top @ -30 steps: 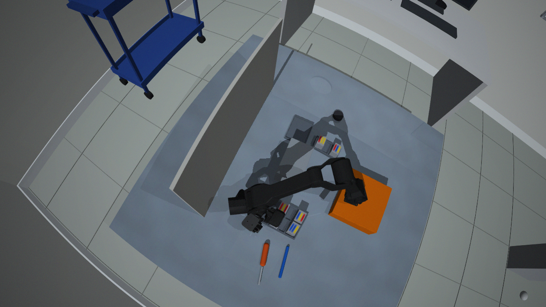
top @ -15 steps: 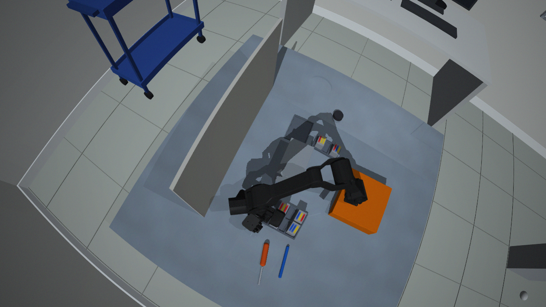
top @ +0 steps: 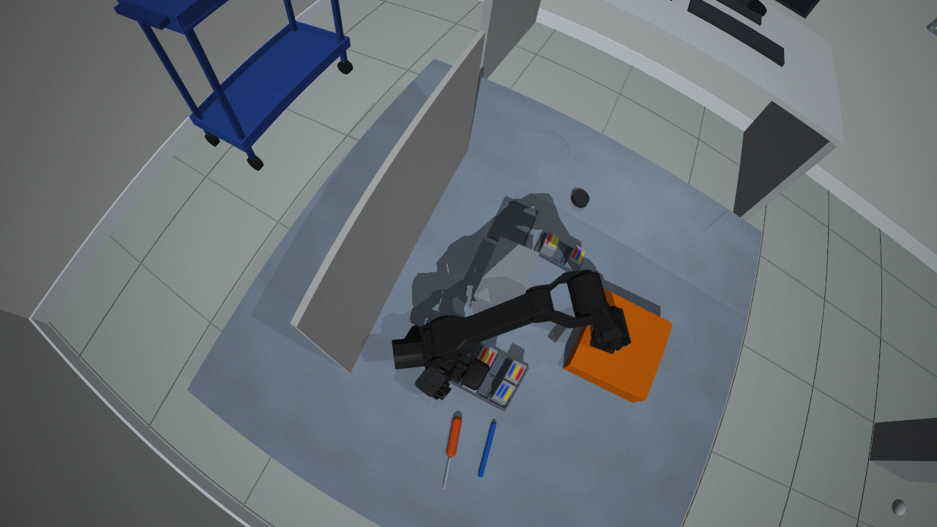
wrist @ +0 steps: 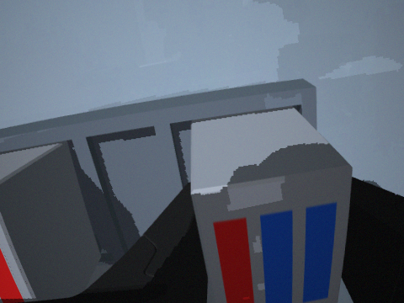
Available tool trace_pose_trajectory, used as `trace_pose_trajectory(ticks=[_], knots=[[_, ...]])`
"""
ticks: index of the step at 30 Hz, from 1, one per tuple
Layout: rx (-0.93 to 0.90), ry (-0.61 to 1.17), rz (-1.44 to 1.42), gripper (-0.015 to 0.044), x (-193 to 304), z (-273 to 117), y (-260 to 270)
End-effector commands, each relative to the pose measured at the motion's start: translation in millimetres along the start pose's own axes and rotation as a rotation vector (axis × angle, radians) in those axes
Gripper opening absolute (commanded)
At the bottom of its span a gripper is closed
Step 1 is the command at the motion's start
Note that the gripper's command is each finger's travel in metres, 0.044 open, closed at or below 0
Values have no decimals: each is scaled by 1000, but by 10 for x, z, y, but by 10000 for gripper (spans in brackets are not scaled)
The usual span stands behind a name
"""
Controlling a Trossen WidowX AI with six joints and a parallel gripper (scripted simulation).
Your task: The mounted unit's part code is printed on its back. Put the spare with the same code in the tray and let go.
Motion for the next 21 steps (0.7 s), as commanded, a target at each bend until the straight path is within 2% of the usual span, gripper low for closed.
trace_pose_trajectory(ticks=[1, 10, 16, 21], knots=[[1, 0, 0, 0, -4, -53, -6], [2, 1, -4, 0, -4, -740, -6], [7, -6, -8, 0, -6, -777, -8], [6, -4, -7, 0, -33, -968, -26]])
Point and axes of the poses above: the point midway between the two fingers, 35 mm back from their tips, its own z axis out along the fingers, its own y axis across the jaws, x = y × z, the point moved 8 cm from there along -z, back along the fingers, and after that the axes turned 5 degrees about -z, right-handed, at the moved point
